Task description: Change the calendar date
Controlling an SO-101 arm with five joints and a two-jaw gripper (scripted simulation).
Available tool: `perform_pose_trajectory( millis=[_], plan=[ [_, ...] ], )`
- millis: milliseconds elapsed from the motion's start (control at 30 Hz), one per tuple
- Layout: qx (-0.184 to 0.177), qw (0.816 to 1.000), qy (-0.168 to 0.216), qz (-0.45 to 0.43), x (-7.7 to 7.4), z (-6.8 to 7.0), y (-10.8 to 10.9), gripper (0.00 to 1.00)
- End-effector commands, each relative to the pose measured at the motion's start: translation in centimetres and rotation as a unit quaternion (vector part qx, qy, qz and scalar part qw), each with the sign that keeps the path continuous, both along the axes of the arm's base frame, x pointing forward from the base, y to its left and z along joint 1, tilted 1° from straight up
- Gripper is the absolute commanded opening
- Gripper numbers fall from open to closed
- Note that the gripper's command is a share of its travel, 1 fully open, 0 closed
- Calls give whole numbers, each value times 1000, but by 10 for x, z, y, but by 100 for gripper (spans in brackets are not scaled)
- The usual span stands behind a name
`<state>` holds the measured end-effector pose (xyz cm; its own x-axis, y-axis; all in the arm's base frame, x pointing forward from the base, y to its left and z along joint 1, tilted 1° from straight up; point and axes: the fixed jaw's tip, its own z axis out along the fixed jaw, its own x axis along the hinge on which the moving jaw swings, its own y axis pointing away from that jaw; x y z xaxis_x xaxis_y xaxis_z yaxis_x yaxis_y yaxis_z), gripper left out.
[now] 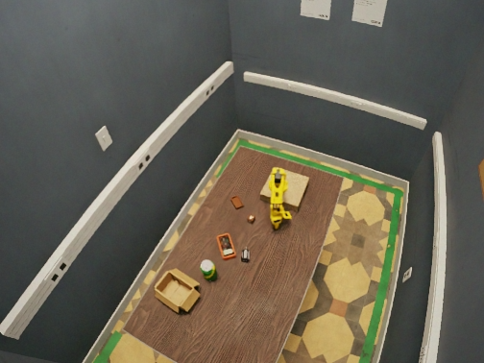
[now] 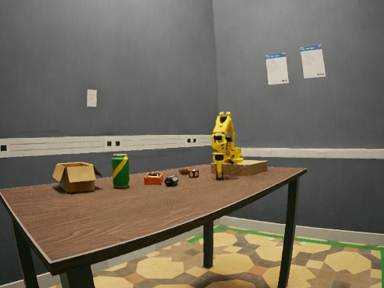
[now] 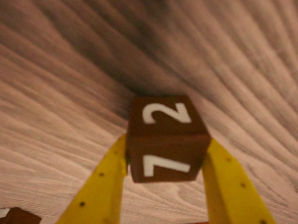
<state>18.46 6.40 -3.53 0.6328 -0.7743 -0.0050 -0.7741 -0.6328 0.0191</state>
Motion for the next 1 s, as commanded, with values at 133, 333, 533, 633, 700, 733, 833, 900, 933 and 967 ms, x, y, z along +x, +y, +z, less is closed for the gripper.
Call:
perform_pose_trajectory(
  millis=[133, 333, 533, 633, 700, 733, 833, 900, 933, 967],
  plan=[
    [-4, 1000, 12, -3, -6, -4, -1, 6],
    [-4, 1000, 12, -3, -6, -4, -1, 17],
    [-4, 1000, 12, -3, -6, -4, -1, 18],
    [-4, 1000, 12, -3, -6, -4, -1, 19],
    [-4, 1000, 12, -3, -6, -4, -1, 19],
    [-4, 1000, 12, -3, -6, -4, -1, 20],
    [-4, 1000, 12, -3, -6, -4, -1, 22],
    [-4, 1000, 12, -3, -6, -4, -1, 24],
    [-4, 1000, 12, -3, -6, -4, -1, 25],
    [-4, 1000, 12, -3, -6, -4, -1, 26]
  ],
)
